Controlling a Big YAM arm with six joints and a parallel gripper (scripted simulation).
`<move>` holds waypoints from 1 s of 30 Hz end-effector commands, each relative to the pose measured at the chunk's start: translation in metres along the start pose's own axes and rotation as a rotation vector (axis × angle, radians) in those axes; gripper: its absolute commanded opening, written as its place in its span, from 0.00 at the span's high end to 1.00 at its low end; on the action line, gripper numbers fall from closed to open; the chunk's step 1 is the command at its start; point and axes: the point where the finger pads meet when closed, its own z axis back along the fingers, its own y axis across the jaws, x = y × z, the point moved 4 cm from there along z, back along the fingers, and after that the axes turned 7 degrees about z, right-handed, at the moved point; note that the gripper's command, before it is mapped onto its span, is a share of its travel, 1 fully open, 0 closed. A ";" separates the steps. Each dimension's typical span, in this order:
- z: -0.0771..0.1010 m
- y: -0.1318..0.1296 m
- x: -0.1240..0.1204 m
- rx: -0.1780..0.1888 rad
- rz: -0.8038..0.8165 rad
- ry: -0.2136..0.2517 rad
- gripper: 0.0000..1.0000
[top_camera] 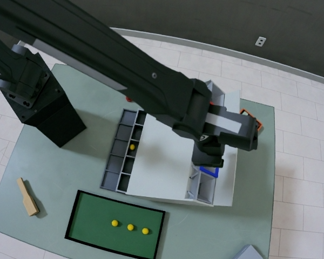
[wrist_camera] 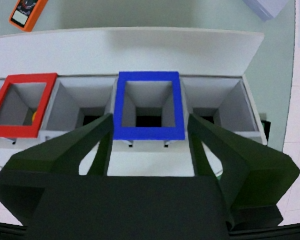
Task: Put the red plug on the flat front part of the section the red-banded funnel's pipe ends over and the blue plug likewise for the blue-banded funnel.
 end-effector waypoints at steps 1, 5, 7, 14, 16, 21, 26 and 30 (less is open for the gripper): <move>0.007 -0.001 0.018 -0.001 -0.005 -0.028 0.41; 0.007 -0.001 0.018 -0.001 -0.005 -0.028 0.41; 0.007 -0.001 0.018 -0.001 -0.005 -0.028 0.41; 0.007 -0.001 0.018 -0.001 -0.005 -0.028 0.41; 0.007 -0.001 0.018 -0.001 -0.005 -0.028 0.41; 0.008 -0.001 0.020 -0.001 -0.005 -0.028 0.41; 0.009 -0.001 0.022 -0.001 -0.005 -0.028 0.41; 0.009 -0.001 0.024 -0.001 -0.005 -0.028 0.41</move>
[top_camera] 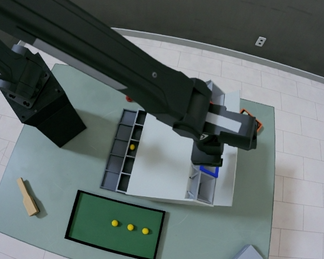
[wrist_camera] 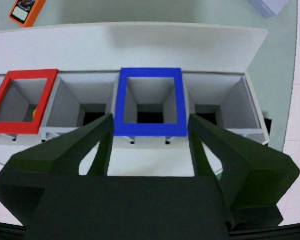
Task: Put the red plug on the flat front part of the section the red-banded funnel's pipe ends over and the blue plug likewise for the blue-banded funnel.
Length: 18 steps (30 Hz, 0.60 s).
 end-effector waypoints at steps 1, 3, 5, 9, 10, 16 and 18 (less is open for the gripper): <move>0.010 -0.003 0.027 -0.005 -0.008 -0.042 0.41; 0.010 -0.003 0.027 -0.005 -0.008 -0.042 0.41; 0.010 -0.003 0.028 -0.005 -0.008 -0.041 0.41; 0.011 -0.004 0.030 -0.005 -0.008 -0.041 0.41; 0.011 -0.004 0.031 -0.005 -0.008 -0.041 0.41; 0.012 -0.004 0.034 -0.005 -0.009 -0.041 0.41; 0.012 -0.004 0.035 -0.005 -0.009 -0.041 0.41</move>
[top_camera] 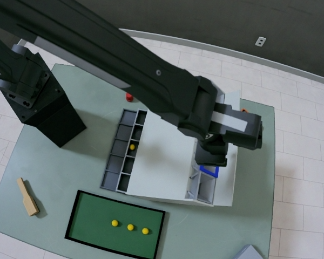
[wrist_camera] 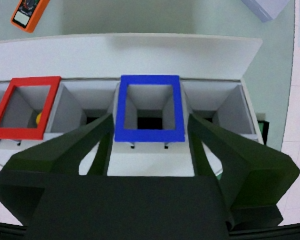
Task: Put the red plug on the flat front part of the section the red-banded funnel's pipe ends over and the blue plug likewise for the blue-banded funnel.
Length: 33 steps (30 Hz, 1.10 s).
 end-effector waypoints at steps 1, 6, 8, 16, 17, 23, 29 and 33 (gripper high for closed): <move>0.008 -0.003 0.025 -0.003 -0.008 -0.037 0.41; 0.023 0.003 -0.016 -0.004 -0.007 -0.036 0.41; 0.030 0.005 -0.037 -0.004 -0.007 -0.036 0.41; 0.059 0.016 -0.120 -0.004 -0.007 -0.034 0.41; 0.063 0.017 -0.131 -0.004 -0.007 -0.034 0.41; 0.065 0.017 -0.134 -0.004 -0.007 -0.034 0.41; 0.067 0.018 -0.139 -0.004 -0.007 -0.035 0.41; 0.068 0.018 -0.143 -0.003 -0.007 -0.035 0.41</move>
